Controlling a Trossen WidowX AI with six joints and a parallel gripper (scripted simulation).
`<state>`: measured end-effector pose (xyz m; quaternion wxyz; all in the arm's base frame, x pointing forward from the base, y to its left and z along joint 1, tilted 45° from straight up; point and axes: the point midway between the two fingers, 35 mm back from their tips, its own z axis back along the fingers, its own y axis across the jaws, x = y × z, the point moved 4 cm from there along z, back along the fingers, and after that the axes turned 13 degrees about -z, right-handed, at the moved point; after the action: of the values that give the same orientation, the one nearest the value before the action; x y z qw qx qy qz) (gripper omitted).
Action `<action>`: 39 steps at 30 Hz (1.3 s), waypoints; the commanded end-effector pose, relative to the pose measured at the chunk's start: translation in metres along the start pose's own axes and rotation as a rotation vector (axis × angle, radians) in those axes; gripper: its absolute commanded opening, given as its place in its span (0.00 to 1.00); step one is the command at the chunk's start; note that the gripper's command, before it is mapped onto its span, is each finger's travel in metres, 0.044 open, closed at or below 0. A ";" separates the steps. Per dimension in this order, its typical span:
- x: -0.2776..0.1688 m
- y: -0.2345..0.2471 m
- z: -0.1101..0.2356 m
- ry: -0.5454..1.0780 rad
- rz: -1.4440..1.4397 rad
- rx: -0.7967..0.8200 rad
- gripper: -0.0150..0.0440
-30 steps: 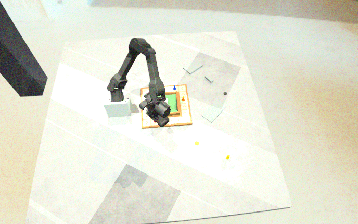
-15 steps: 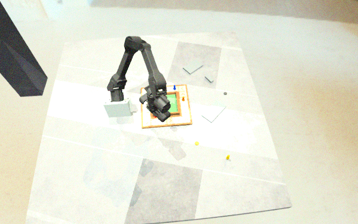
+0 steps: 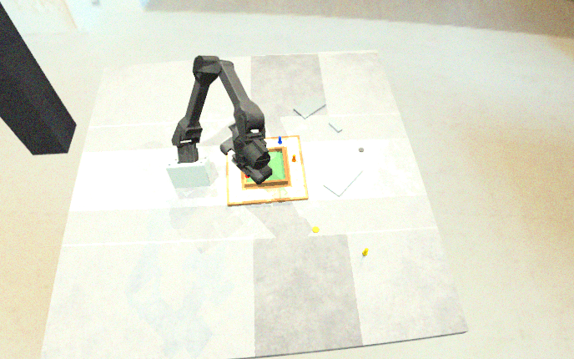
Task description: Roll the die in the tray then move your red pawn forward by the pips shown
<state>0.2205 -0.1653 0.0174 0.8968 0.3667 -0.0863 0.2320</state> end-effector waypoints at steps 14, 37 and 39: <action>0.072 -0.034 -0.069 -0.004 0.007 0.001 0.25; 0.076 -0.035 -0.112 -0.006 0.008 0.004 0.25; 0.076 -0.035 -0.115 -0.006 0.008 0.004 0.25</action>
<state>0.3026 -0.0841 -0.0579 0.8951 0.3665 -0.0910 0.2370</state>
